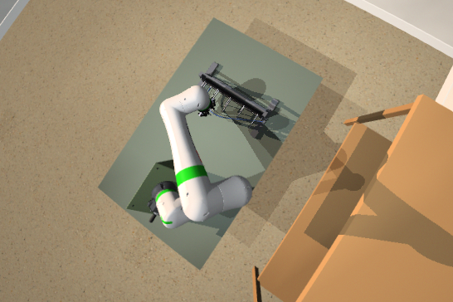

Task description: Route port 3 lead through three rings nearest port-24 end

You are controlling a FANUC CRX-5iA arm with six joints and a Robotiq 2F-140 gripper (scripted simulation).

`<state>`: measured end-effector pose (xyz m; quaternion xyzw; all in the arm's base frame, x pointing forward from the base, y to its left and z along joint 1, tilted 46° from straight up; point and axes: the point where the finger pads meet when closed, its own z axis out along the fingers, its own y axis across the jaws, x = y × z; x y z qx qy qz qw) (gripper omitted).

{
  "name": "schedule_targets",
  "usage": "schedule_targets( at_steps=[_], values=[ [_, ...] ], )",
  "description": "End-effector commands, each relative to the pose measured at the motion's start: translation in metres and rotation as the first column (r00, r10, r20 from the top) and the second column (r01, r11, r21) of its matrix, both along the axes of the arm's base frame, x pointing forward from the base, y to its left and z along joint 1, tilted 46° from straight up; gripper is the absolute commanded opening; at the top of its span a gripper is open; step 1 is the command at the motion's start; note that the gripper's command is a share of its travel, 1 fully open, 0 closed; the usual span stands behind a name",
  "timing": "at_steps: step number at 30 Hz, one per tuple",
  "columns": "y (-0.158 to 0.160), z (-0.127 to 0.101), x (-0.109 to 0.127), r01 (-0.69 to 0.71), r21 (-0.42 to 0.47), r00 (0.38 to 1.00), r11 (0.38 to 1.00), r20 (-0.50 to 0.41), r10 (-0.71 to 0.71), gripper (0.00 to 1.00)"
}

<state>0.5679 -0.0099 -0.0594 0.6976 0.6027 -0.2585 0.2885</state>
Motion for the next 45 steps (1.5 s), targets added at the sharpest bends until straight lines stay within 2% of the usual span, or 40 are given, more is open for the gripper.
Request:
schedule_targets(
  at_steps=[1, 45],
  values=[
    [0.0003, 0.0001, 0.0001, 0.0, 0.0, 1.0, 1.0, 0.0, 0.0, 0.2],
    [-0.0067, -0.0067, 0.0, 0.0, 0.0, 1.0, 1.0, 0.0, 0.0, 0.2]
  ],
)
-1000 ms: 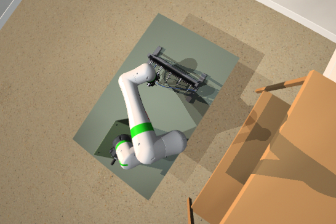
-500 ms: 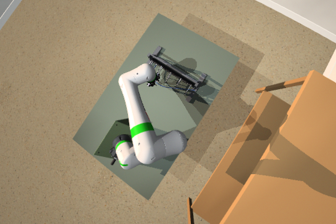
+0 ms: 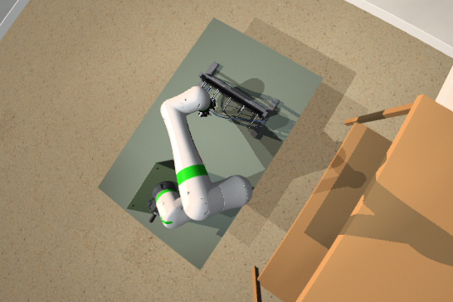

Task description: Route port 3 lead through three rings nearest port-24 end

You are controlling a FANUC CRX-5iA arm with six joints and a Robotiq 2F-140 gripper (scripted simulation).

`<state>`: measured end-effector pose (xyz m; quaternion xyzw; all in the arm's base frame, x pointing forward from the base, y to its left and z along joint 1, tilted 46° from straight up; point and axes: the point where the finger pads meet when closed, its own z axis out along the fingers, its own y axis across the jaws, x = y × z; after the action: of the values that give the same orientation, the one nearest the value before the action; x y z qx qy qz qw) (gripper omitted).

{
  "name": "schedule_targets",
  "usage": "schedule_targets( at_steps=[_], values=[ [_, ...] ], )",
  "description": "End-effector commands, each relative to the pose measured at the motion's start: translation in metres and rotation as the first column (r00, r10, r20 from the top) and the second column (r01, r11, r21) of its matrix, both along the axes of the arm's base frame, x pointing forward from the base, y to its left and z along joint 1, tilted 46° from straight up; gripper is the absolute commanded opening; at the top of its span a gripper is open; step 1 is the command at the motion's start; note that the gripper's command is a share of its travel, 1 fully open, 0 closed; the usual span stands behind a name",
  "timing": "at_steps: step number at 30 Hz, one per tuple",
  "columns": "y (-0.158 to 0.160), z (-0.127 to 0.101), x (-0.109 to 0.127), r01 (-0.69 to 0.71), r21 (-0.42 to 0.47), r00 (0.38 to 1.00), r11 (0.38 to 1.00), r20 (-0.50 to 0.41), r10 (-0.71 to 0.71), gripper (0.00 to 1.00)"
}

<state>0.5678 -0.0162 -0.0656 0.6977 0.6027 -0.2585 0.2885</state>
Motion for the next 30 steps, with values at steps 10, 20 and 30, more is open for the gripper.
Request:
schedule_targets(
  at_steps=[10, 20, 30],
  values=[
    [-0.0048, -0.0049, 0.0001, 0.0, 0.0, 1.0, 1.0, 0.0, 0.0, 0.2],
    [-0.0073, -0.0073, 0.0, 0.0, 0.0, 1.0, 1.0, 0.0, 0.0, 0.2],
    [-0.0083, -0.0083, 0.0, 0.0, 0.0, 1.0, 1.0, 0.0, 0.0, 0.2]
  ],
)
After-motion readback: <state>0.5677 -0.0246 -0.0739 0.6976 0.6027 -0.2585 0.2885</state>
